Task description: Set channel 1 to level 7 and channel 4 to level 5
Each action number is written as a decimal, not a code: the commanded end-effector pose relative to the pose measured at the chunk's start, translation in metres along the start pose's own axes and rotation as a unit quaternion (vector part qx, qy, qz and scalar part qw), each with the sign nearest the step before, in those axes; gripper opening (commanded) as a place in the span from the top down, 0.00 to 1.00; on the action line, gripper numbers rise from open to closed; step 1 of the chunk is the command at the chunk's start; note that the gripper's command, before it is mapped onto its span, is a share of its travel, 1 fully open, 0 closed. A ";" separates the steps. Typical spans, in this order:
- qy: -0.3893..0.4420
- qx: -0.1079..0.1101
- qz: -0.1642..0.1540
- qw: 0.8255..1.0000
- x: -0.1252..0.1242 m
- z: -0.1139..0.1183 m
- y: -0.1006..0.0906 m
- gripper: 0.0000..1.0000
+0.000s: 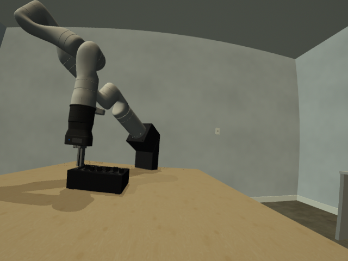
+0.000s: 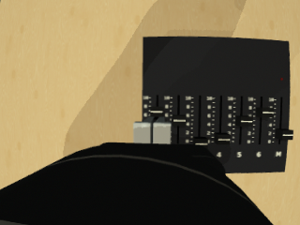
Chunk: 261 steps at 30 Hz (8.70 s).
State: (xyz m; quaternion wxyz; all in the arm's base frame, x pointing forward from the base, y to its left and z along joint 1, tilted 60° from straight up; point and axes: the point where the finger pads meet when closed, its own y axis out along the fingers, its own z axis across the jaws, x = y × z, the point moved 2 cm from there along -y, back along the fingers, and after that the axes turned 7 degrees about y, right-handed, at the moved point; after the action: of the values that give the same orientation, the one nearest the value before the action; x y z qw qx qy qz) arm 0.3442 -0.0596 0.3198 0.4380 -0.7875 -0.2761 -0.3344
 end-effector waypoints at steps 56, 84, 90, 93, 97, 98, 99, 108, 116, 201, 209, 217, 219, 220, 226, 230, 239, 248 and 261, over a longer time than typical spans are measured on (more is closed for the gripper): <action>0.000 0.000 0.000 1.000 0.005 0.001 -0.034 1.00; -0.005 0.000 0.000 1.000 0.005 0.001 -0.040 1.00; -0.012 0.000 0.001 1.000 0.005 0.001 -0.040 1.00; -0.021 0.000 0.001 1.000 0.005 0.001 -0.040 1.00; -0.038 0.000 0.001 0.999 0.005 0.000 -0.040 1.00; -0.043 0.000 0.001 0.999 0.005 0.000 -0.040 1.00; -0.049 0.000 0.001 0.999 0.005 0.000 -0.040 1.00; -0.099 0.000 0.001 0.995 0.005 0.000 -0.040 1.00; -0.182 0.000 0.001 0.983 0.005 0.000 -0.039 1.00; -0.993 0.001 0.000 0.117 0.026 0.059 -0.036 1.00; -0.998 0.001 0.000 0.068 0.025 0.064 -0.036 1.00; -1.000 0.001 0.000 0.025 0.024 0.067 -0.036 1.00; -1.000 0.000 0.000 0.018 0.024 0.068 -0.036 1.00; -1.000 0.000 0.000 0.015 0.024 0.068 -0.036 1.00; -1.000 0.000 0.000 0.006 0.024 0.069 -0.036 1.00; -1.000 0.000 0.000 0.002 0.024 0.069 -0.036 1.00; -1.000 0.000 0.000 0.000 0.024 0.070 -0.036 1.00; -1.000 0.000 0.000 0.000 0.024 0.070 -0.036 1.00; -1.000 0.000 0.000 0.000 0.024 0.070 -0.036 1.00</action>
State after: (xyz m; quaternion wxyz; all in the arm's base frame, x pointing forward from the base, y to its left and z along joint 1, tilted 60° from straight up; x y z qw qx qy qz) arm 0.3527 0.0209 0.3287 0.2754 0.3340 0.4378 -0.7880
